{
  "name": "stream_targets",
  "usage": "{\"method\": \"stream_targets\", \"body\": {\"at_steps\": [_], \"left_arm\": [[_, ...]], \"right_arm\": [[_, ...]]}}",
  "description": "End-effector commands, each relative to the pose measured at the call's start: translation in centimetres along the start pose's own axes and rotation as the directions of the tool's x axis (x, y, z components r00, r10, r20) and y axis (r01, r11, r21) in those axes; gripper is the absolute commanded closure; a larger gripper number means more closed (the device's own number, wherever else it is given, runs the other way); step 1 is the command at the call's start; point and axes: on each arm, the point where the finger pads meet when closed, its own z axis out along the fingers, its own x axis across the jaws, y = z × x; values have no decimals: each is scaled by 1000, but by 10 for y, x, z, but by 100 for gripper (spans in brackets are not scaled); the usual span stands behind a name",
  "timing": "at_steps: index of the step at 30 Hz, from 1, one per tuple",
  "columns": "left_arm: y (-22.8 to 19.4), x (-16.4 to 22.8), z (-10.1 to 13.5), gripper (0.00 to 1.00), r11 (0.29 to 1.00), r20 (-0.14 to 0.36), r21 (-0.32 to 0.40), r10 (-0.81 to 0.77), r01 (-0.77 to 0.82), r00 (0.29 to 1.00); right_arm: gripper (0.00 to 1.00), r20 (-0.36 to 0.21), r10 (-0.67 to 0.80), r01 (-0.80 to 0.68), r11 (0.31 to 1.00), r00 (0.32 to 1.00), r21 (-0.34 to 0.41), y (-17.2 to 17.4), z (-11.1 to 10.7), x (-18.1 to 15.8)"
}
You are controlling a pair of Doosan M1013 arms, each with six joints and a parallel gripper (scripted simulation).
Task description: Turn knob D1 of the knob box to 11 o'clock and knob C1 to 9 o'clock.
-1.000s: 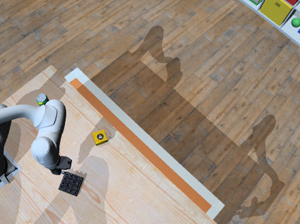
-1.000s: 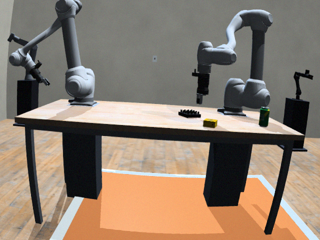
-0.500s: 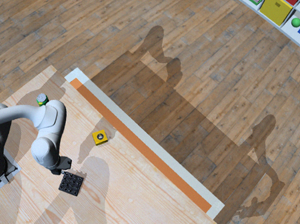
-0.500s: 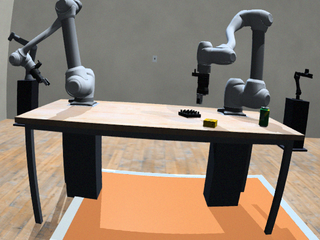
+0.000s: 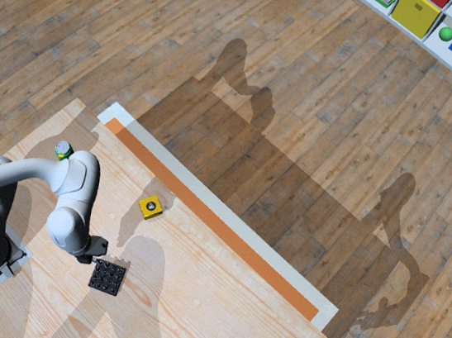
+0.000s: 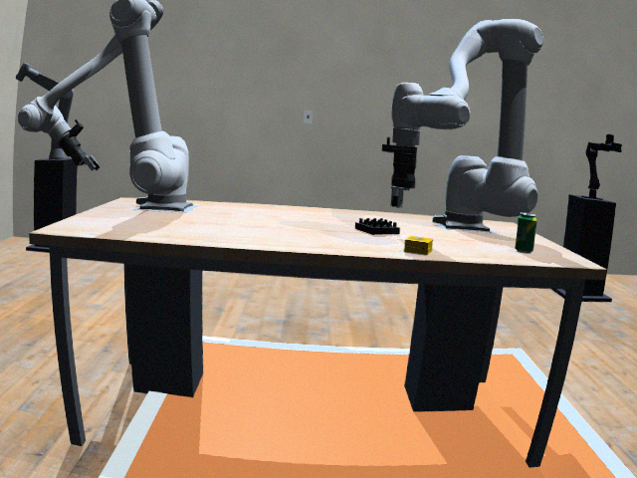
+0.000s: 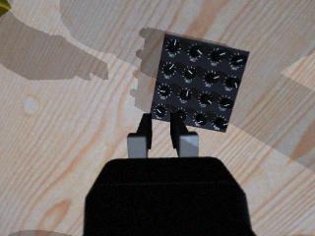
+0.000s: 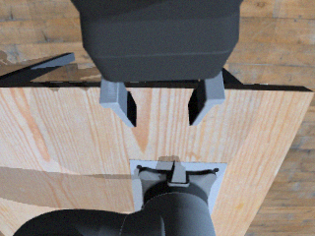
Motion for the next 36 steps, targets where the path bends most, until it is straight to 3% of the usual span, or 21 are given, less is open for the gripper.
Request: {"method": "stream_targets", "body": {"at_steps": [1, 24, 36], "left_arm": [[0, 0, 0, 54, 1000, 0, 1, 0, 0, 1000], [-1, 0, 6, 54, 1000, 1, 1, 0, 0, 1000], [-1, 0, 20, 54, 1000, 1, 1, 0, 0, 1000]], "right_arm": [[0, 0, 0, 0, 1000, 1000, -1, 0, 0, 0], [0, 0, 0, 0, 1000, 1000, -1, 0, 0, 0], [0, 0, 0, 0, 1000, 1000, -1, 0, 0, 0]]}}
